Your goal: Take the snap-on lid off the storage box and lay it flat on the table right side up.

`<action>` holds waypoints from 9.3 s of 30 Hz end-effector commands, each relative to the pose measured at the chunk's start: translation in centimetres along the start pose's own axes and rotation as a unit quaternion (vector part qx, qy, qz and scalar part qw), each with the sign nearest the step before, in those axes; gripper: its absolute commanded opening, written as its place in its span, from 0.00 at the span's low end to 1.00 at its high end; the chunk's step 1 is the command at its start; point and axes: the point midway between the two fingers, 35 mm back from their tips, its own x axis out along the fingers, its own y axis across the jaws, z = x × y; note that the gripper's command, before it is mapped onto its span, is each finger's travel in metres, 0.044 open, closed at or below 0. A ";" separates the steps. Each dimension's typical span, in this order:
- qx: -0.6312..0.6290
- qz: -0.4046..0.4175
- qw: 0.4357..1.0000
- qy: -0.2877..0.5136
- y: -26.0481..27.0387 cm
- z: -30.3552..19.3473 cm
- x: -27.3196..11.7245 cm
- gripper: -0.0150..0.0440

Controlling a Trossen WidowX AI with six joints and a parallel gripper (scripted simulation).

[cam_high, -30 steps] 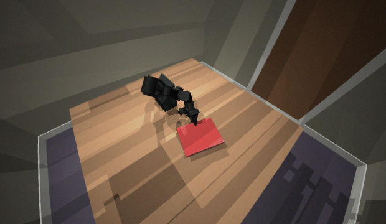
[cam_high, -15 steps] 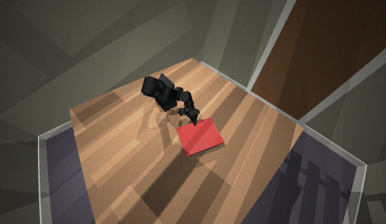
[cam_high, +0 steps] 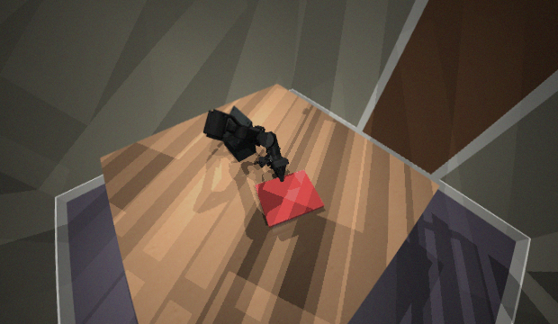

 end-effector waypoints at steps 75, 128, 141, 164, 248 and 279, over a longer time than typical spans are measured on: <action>-0.002 0.001 1.000 0.001 1.0 -0.1 -1.0 0.25; -0.002 0.001 1.000 0.001 1.3 -0.1 -0.7 0.25; -0.002 0.001 1.000 0.001 1.4 -0.1 -0.6 0.25; -0.002 0.001 1.000 0.001 1.5 -0.1 -0.5 0.25; -0.012 0.004 1.000 0.007 9.8 -0.3 -4.7 0.25; -0.011 0.004 1.000 0.008 12.9 -0.4 -7.3 0.25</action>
